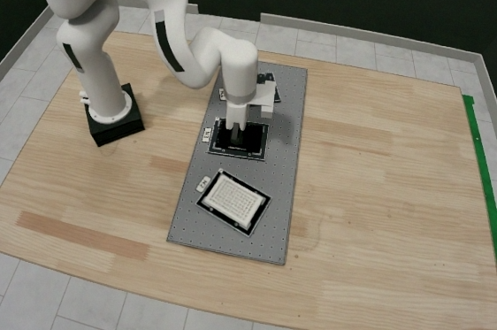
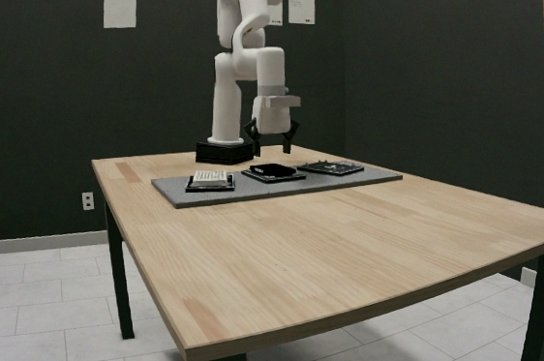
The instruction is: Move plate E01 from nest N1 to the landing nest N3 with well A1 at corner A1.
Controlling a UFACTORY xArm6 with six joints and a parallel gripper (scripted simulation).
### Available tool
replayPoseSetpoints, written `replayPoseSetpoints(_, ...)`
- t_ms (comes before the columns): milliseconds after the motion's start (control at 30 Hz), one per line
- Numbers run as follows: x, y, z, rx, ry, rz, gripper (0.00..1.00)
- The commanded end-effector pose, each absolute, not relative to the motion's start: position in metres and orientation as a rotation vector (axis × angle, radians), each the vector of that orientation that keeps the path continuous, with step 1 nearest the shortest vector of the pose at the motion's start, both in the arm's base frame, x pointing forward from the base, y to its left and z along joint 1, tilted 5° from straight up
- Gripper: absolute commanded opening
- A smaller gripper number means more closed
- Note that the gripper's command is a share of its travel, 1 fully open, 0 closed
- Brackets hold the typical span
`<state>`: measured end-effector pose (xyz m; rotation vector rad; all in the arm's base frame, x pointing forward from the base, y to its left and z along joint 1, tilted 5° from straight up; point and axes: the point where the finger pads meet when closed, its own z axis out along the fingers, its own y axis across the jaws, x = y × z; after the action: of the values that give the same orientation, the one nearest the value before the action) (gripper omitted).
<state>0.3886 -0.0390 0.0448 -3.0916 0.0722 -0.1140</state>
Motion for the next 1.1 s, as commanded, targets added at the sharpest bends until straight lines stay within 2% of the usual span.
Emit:
replayPoseSetpoints(0, 0.389, -0.039, 0.053, -3.092, 0.072, -0.12, 1.0)
replayPoseSetpoints(1067, 0.386, -0.042, 0.1, -3.092, 0.072, -0.12, 1.0)
